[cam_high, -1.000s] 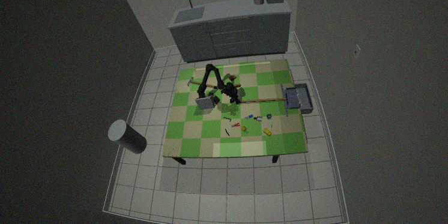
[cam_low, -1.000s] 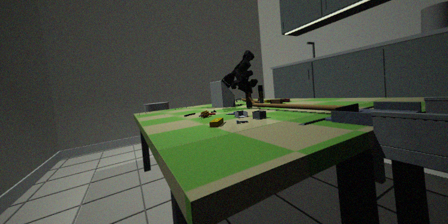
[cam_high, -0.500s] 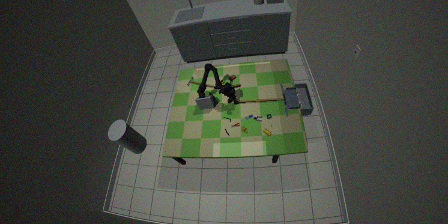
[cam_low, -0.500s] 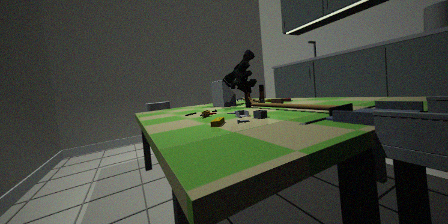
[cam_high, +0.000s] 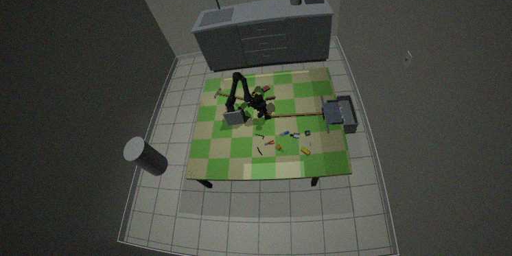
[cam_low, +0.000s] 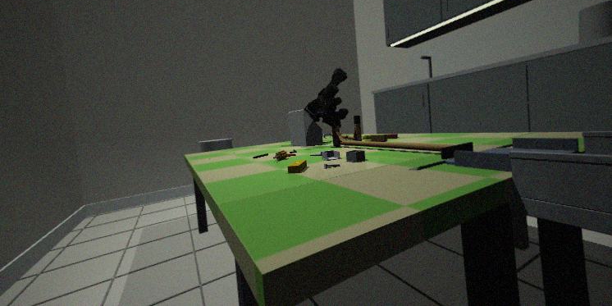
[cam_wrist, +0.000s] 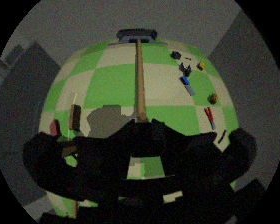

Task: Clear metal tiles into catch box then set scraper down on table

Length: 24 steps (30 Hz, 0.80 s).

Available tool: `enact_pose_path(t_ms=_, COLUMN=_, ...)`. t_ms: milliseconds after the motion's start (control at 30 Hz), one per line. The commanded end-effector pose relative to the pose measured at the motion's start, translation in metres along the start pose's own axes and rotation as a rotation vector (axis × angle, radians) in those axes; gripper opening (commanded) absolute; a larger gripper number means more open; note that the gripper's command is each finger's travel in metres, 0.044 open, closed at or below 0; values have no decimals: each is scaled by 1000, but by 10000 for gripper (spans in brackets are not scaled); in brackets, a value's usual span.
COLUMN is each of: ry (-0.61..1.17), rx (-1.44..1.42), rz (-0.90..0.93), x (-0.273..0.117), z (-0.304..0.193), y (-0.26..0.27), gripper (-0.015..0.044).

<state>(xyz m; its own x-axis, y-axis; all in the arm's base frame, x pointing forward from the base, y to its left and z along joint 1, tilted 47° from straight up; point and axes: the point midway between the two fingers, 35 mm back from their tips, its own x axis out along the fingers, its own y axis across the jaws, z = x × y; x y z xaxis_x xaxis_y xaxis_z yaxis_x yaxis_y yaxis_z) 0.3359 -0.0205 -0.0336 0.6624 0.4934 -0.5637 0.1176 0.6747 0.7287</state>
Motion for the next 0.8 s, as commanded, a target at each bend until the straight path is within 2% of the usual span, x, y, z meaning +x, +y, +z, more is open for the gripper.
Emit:
enact_pose_path(t_ms=0, ry=-12, rx=-12, rz=6, x=-5, z=-1, y=3, gripper=0)
enact_pose_path(t_ms=767, ry=-4, rx=-1, rz=0, x=-12, z=-16, y=3, gripper=0)
